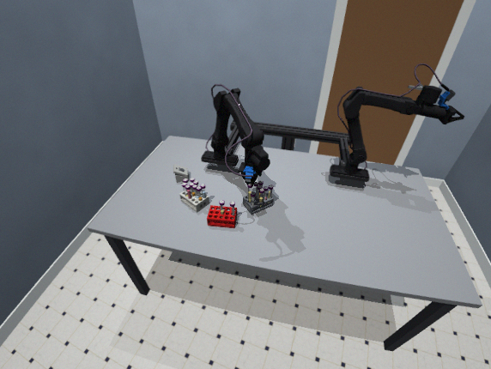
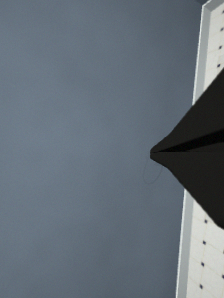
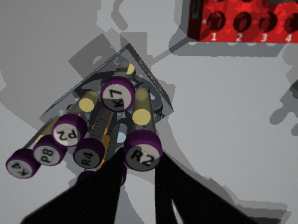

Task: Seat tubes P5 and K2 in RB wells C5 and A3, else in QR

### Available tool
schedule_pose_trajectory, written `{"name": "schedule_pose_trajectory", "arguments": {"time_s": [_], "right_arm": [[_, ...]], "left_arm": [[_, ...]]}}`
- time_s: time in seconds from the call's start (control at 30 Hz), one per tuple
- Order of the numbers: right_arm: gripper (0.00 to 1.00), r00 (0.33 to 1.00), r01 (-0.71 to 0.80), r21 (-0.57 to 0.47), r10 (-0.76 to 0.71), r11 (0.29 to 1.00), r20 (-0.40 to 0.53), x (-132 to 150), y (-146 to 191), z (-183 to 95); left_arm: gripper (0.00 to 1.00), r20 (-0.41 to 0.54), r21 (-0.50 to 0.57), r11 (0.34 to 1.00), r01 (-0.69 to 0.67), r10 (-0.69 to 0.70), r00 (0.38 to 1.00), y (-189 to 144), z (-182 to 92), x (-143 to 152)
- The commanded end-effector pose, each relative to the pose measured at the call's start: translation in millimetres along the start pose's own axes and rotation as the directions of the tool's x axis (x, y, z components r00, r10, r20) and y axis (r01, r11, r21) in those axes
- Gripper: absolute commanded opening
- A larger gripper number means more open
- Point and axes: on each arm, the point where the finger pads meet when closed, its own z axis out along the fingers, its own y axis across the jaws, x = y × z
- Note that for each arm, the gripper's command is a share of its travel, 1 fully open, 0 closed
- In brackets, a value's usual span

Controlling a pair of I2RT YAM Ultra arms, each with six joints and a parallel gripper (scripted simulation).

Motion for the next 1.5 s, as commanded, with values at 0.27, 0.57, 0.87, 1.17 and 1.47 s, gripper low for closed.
{"name": "schedule_pose_trajectory", "arguments": {"time_s": [0.27,0.57,0.87,1.17,1.47], "right_arm": [[0.0,1.0,0.005,0.005,-0.005,1.0,0.004,3.0,2.7,10.2],[0.0,1.0,0.006,-0.011,-0.005,1.0,0.02,2.2,3.8,6.1],[0.0,1.0,0.005,0.004,-0.005,1.0,0.003,3.6,3.1,18.2],[0.0,1.0,0.005,-0.001,-0.005,1.0,0.009,3.4,3.9,19.0],[0.0,1.0,0.004,-0.008,-0.004,1.0,0.012,3.0,4.3,21.3]], "left_arm": [[0.0,0.059,0.0,1.0,-0.006,0.006,0.998,1.5,-10.7,-26.5],[0.0,0.059,0.0,1.0,-0.006,0.006,0.998,1.5,-10.7,-26.5],[0.0,0.059,0.0,1.0,-0.006,0.006,0.998,1.5,-10.7,-26.5],[0.0,0.059,0.0,1.0,-0.006,0.006,0.998,1.5,-10.7,-26.5],[0.0,0.059,0.0,1.0,-0.006,0.006,0.998,1.5,-10.7,-26.5]]}}
